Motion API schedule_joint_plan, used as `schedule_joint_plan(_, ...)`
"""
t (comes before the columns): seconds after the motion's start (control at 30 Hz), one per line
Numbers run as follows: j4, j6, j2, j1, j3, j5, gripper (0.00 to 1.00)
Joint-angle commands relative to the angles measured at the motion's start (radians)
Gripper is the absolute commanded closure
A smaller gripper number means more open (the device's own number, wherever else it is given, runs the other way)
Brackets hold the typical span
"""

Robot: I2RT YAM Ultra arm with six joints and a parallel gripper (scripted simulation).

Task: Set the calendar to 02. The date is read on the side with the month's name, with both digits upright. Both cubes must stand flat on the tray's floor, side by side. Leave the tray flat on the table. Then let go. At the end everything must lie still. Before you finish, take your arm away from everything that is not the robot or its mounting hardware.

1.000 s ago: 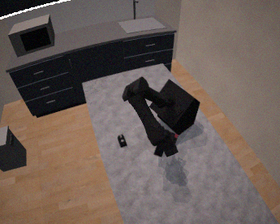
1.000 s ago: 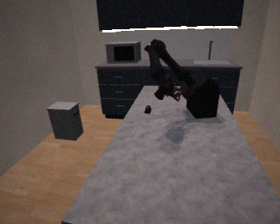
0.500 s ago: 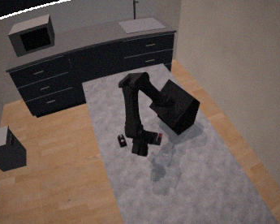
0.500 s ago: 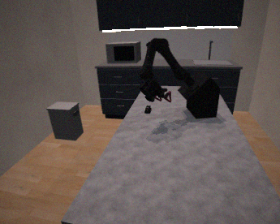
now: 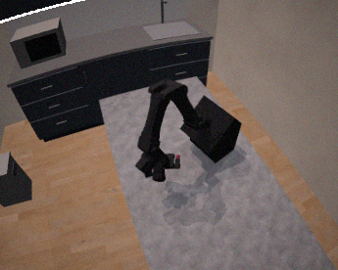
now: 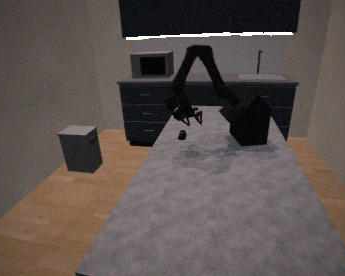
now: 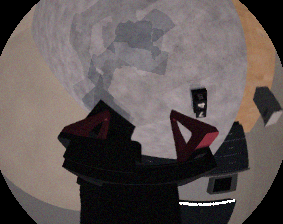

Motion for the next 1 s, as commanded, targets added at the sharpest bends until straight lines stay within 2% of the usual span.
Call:
schedule_joint_plan(0.0,0.072,-0.257,-0.053,-0.114,-0.009,-0.08,0.0)
schedule_joint_plan(0.13,0.1,-0.355,-0.074,-0.181,-0.017,-0.111,0.0)
schedule_joint_plan(0.2,0.134,-0.476,-0.101,-0.264,-0.028,-0.15,0.0)
schedule_joint_plan(0.23,0.136,-0.482,-0.102,-0.268,-0.028,-0.151,0.0)
schedule_joint_plan(0.3,0.165,-0.586,-0.125,-0.339,-0.037,-0.185,0.0)
schedule_joint_plan(0.4,0.167,-0.594,-0.127,-0.345,-0.038,-0.187,0.0)
schedule_joint_plan(0.63,0.24,-0.851,-0.183,-0.521,-0.06,-0.269,0.0)
schedule_joint_plan(0.77,0.256,-0.908,-0.196,-0.56,-0.065,-0.287,0.0)
schedule_joint_plan(0.97,0.26,-0.922,-0.199,-0.569,-0.067,-0.292,0.0)
